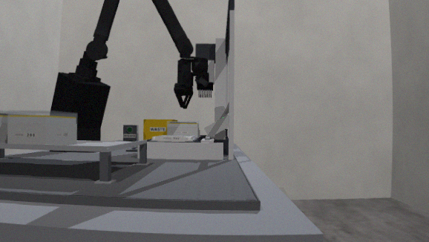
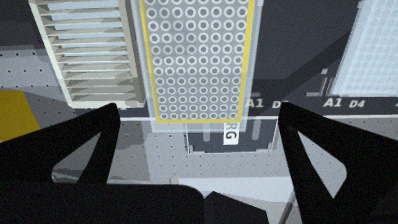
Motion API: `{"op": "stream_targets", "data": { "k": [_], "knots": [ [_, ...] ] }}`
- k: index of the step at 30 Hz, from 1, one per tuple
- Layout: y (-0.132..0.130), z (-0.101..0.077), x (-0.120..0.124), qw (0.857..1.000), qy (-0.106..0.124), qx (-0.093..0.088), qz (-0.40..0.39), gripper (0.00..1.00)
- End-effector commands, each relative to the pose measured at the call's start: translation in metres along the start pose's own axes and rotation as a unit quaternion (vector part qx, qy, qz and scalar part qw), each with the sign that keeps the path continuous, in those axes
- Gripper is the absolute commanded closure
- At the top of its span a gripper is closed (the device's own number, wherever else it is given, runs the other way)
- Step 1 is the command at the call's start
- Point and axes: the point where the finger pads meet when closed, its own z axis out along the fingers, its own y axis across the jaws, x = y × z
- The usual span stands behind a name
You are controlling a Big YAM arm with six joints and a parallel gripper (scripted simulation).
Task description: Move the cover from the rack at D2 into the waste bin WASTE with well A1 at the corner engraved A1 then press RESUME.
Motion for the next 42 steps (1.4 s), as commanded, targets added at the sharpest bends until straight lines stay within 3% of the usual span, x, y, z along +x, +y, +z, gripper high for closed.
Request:
{"op": "stream_targets", "data": {
  "k": [1,42],
  "knots": [
    [-0.002,0.011,-0.003,1.0,-0.001,0.0,-0.003,0.0],
    [0.0,0.066,-0.017,1.0,-0.013,-0.003,0.0,0.0]
  ]
}}
